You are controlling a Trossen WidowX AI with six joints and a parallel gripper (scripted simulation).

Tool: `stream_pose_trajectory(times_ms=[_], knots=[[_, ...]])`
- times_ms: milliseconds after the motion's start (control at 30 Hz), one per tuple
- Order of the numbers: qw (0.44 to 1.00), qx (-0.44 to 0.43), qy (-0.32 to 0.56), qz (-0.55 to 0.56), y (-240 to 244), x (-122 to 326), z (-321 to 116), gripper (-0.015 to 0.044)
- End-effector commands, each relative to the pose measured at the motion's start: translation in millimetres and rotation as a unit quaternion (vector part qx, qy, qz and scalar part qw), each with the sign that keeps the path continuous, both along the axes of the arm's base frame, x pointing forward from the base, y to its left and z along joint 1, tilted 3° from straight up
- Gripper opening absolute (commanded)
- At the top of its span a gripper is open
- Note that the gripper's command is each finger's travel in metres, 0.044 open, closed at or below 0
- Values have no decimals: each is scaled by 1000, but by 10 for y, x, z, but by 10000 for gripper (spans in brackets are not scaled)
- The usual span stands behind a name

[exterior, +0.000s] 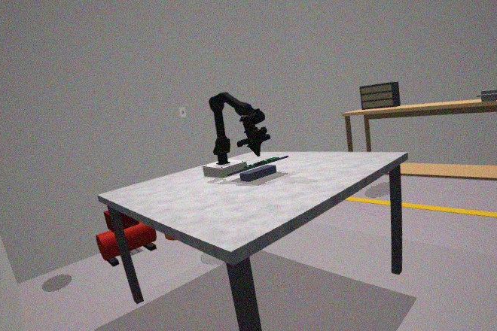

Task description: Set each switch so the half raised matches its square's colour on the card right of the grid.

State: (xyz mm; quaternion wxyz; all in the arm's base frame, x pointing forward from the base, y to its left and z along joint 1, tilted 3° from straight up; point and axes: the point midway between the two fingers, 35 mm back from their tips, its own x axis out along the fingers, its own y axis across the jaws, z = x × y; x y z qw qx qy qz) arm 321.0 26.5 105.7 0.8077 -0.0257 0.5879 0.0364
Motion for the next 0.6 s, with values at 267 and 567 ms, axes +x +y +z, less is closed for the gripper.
stream_pose_trajectory(times_ms=[267, 567], knots=[[1000, 0, 9, 2, 7, 21, -155, 0], [1000, 0, 9, 2, 10, 49, -241, 0]])
